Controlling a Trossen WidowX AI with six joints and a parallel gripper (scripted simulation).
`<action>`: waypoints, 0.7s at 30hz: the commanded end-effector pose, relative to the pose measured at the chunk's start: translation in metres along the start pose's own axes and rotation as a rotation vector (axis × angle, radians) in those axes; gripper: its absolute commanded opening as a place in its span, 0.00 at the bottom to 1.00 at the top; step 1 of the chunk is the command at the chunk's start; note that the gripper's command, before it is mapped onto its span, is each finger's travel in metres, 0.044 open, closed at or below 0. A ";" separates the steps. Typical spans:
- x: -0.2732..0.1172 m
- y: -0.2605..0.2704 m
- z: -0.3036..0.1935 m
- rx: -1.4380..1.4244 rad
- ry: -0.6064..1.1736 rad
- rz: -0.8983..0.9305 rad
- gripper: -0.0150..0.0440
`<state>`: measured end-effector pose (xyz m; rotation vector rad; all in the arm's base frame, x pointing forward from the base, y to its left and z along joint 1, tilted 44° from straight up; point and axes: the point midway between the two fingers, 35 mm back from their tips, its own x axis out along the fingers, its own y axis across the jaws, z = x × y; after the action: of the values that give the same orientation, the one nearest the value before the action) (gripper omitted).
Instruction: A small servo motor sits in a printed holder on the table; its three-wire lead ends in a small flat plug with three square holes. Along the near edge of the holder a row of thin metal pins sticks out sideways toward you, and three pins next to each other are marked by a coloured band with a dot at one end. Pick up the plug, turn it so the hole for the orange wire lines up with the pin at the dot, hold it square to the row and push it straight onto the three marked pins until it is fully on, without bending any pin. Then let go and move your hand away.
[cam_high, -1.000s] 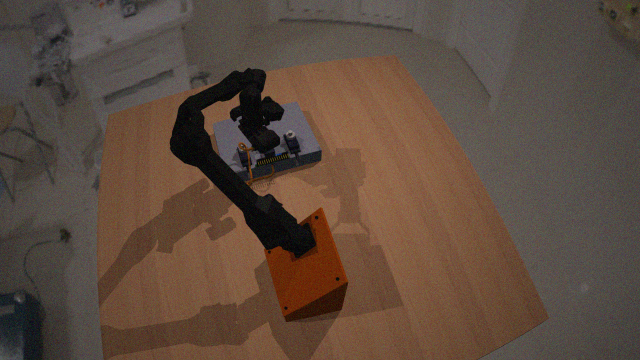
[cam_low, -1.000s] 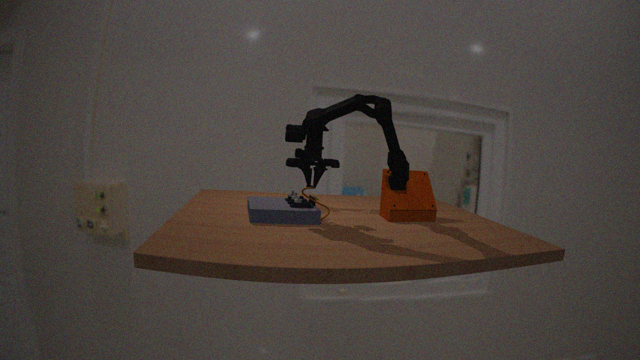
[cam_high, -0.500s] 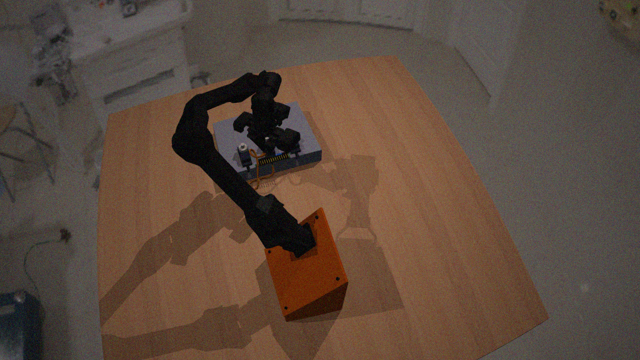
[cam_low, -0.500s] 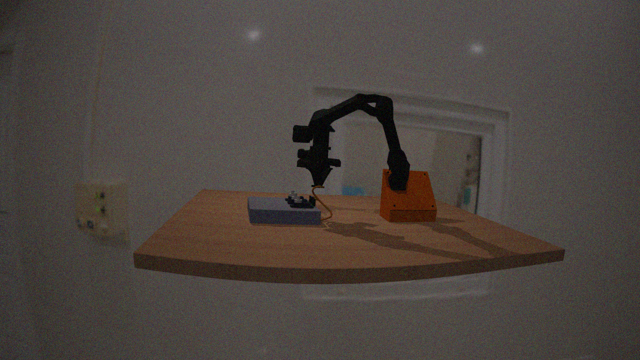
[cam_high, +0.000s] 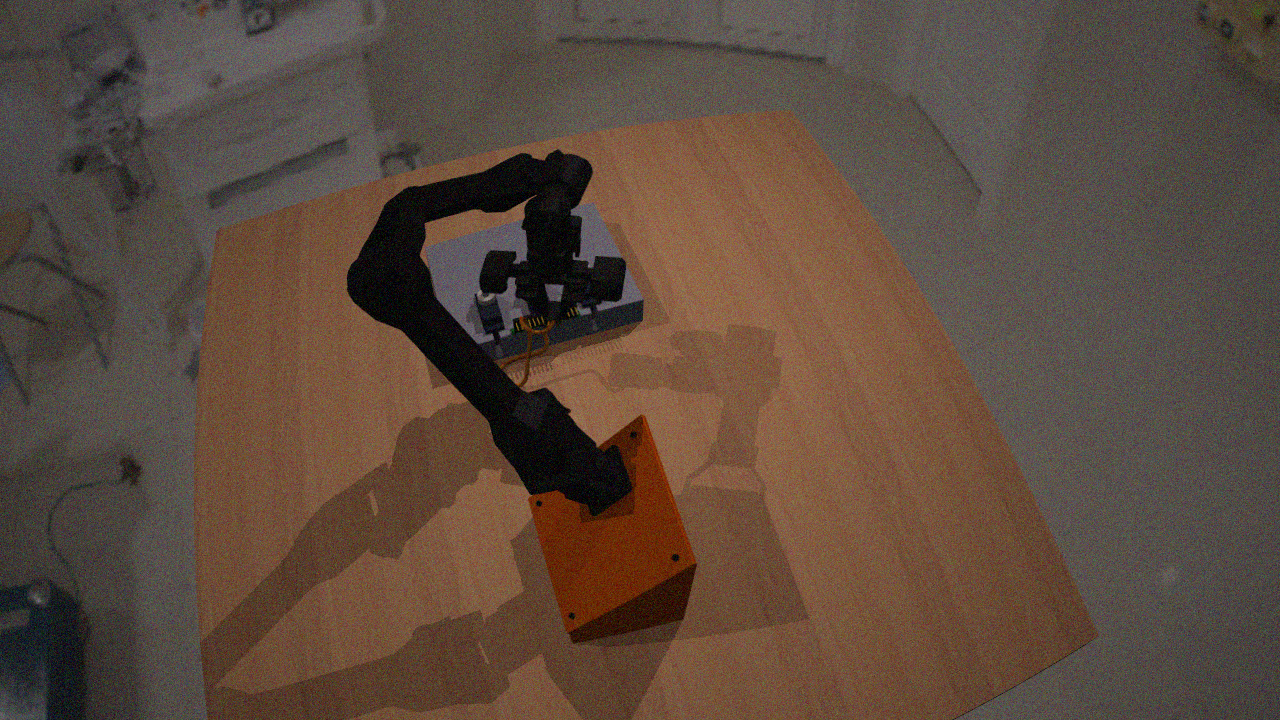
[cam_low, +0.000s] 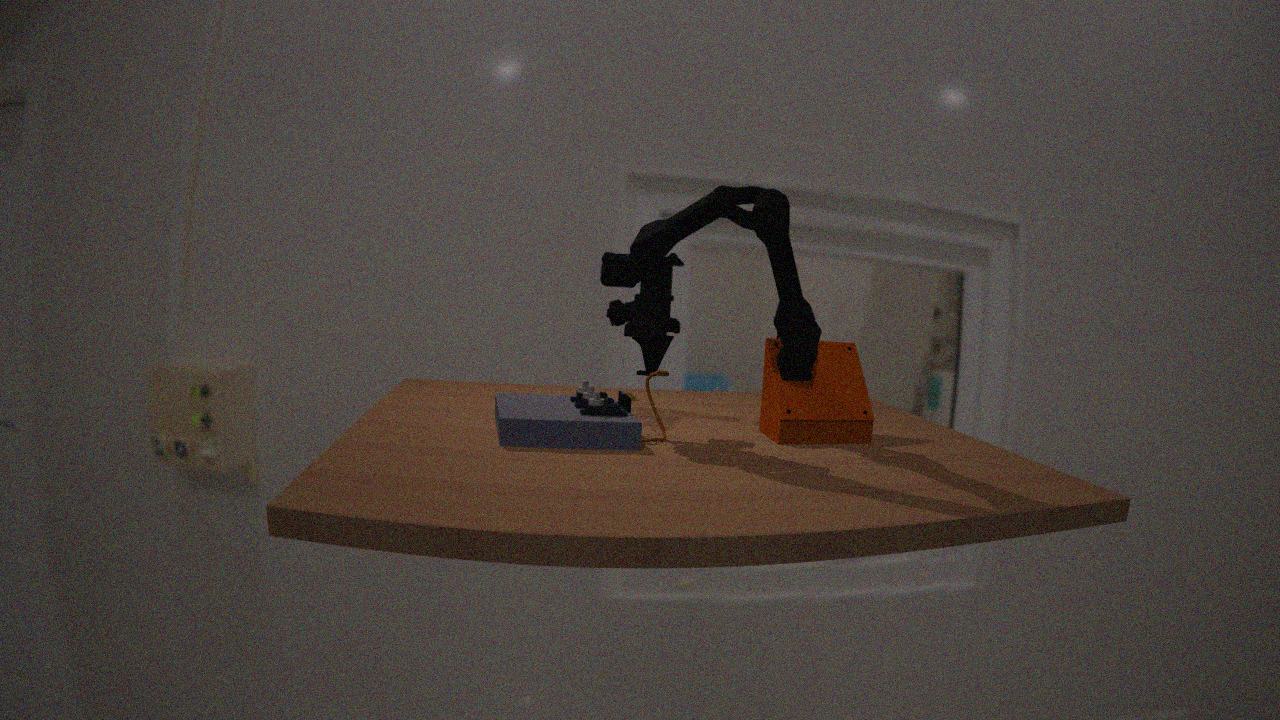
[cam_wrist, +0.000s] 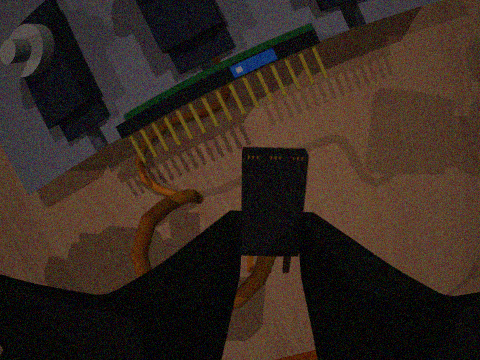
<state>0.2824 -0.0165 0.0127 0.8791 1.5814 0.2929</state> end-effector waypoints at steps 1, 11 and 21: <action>0.001 -0.008 -0.005 -0.102 0.000 -0.002 0.25; 0.004 -0.026 -0.021 -0.381 0.003 0.006 0.25; 0.035 -0.030 -0.025 -0.447 0.003 0.009 0.25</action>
<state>0.2516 -0.0166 -0.0166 0.5340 1.4341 0.6176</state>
